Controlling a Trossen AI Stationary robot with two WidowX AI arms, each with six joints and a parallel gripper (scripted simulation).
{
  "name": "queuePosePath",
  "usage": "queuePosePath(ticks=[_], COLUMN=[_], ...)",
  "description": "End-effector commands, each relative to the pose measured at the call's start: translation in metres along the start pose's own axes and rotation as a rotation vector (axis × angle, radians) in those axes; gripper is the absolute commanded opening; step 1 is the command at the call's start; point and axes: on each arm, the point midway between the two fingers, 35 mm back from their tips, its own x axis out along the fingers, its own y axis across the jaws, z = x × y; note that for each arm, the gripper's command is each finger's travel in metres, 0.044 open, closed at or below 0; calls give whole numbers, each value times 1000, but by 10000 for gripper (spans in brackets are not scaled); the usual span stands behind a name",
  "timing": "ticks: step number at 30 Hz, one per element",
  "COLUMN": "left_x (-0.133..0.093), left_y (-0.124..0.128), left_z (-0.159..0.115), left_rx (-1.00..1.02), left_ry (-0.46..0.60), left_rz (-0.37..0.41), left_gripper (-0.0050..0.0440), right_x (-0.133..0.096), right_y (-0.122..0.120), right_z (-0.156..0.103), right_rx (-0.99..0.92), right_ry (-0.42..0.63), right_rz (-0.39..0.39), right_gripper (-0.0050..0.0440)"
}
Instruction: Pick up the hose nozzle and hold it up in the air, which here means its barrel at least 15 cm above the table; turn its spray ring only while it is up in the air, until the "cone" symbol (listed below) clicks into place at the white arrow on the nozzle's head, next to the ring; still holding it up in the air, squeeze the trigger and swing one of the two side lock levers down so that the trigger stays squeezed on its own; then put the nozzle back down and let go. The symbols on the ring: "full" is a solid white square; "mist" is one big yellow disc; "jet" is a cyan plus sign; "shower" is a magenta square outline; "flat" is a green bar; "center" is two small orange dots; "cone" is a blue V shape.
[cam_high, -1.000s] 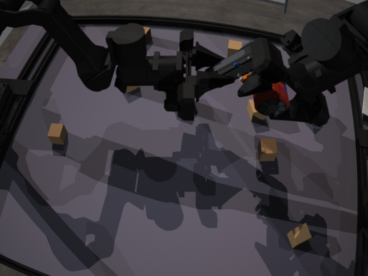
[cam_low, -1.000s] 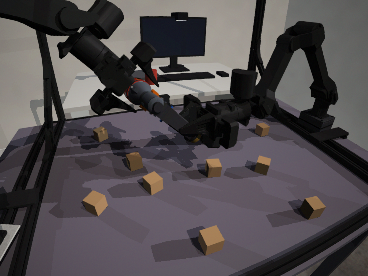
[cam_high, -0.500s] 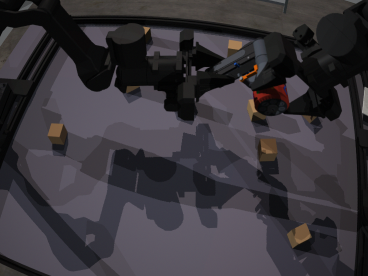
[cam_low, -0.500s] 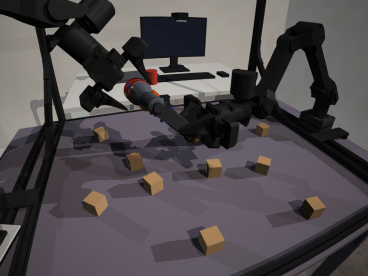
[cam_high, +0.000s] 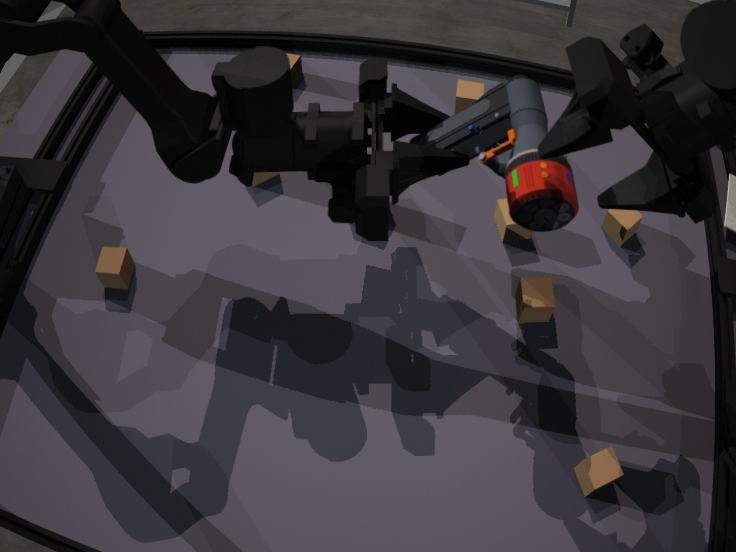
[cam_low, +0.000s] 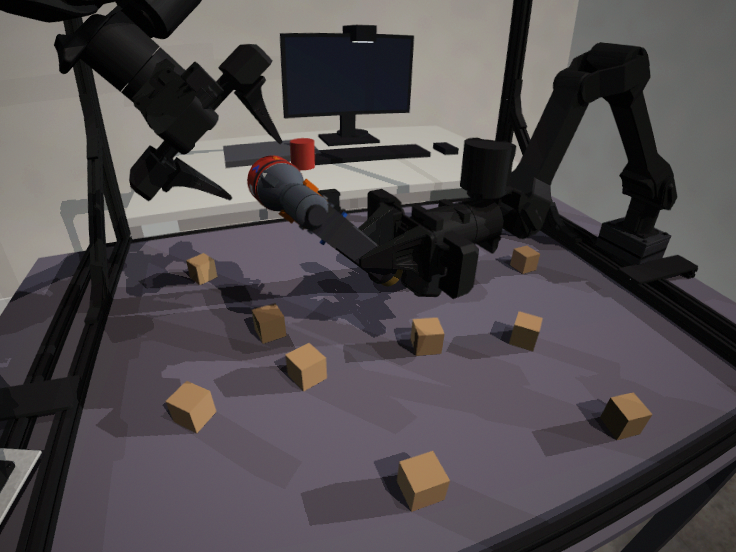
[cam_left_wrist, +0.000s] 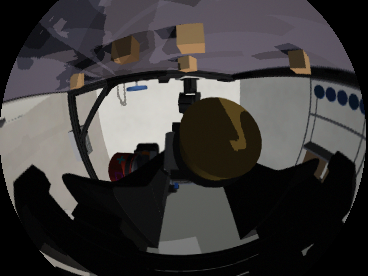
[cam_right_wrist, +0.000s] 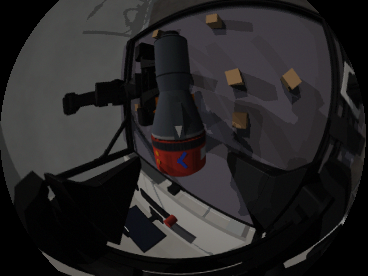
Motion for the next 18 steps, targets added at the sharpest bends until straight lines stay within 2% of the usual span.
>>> queuePosePath(ticks=[1,6,18], left_x=[2,2,2], left_y=[0,0,0], left_z=[-7,-7,-7], left_rx=[-2,-2,-2], left_ry=[22,22,22], left_rz=[-2,-2,-2], left_gripper=[0,0,0], right_x=[-20,-35,-37], right_y=[6,6,3], right_z=[0,0,0], right_rx=[8,8,8], right_ry=[9,9,9], right_rz=[20,20,20], right_gripper=[400,400,400])
